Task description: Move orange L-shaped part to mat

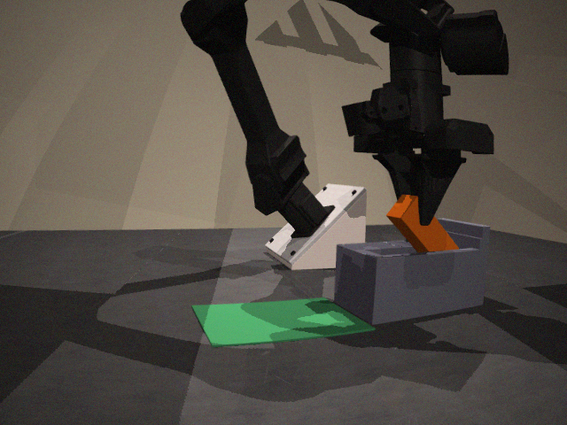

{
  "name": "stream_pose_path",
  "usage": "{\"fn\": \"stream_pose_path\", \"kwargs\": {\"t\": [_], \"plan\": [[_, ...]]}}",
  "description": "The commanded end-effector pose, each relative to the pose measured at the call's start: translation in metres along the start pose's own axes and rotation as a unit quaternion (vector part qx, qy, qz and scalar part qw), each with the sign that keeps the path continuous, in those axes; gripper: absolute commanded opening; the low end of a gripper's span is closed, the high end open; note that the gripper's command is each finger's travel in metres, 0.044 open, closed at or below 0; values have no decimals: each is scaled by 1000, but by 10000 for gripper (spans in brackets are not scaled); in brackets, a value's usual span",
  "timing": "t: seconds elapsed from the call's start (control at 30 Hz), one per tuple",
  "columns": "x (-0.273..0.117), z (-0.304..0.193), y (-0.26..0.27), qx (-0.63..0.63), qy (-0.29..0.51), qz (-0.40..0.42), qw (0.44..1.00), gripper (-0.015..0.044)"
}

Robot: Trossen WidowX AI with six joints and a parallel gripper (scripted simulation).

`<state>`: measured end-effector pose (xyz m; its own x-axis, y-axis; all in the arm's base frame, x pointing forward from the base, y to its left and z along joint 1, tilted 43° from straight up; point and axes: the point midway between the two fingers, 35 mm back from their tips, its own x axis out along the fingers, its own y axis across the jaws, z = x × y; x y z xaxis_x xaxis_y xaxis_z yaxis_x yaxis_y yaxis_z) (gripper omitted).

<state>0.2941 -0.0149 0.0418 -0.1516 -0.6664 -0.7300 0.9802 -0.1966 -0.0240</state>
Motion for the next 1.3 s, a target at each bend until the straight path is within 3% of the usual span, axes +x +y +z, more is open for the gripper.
{"fn": "stream_pose_path", "kwargs": {"t": [0.0,1.27], "plan": [[-7,-1,1,4,4,1,1000,0],[-61,0,1,3,4,0,1000,0]]}}
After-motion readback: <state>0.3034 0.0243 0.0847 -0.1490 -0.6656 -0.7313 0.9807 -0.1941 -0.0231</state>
